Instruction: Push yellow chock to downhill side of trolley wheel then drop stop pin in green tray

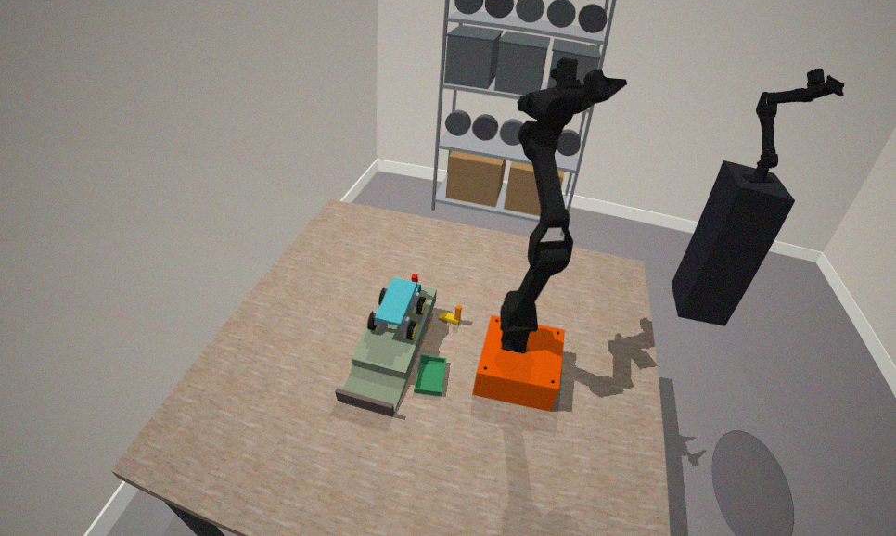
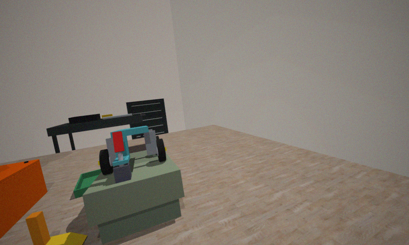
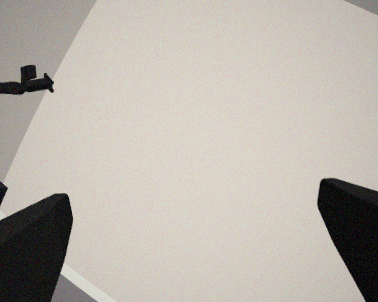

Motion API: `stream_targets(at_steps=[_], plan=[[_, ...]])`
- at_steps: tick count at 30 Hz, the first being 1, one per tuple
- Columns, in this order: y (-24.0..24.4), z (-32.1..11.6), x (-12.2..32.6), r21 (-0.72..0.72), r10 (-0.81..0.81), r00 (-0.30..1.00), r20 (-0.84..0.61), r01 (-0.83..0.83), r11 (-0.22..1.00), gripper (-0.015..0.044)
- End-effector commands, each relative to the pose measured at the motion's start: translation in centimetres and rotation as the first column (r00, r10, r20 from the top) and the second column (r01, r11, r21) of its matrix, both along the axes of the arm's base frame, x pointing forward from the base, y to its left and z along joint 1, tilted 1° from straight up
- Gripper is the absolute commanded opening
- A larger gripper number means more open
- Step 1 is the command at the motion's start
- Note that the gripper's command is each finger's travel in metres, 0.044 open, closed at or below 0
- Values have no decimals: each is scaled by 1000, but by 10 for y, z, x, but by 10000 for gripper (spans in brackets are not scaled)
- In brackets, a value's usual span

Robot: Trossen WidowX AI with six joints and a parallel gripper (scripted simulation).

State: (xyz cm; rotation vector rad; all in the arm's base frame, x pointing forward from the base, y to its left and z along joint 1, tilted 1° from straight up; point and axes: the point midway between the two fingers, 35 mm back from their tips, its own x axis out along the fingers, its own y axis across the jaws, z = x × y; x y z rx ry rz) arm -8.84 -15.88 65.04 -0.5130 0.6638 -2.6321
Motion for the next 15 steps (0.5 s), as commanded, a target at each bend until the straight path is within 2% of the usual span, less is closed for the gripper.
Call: stream_targets(at_steps=[1, 8, 15], plan=[[-1, 0, 1, -3, 6, 1000, -3, -6, 1000, 374], [-52, -9, 45, -42, 200, 975, -94, -204, 978, 190], [-111, -41, 103, -26, 444, 887, -129, -451, 892, 190]])
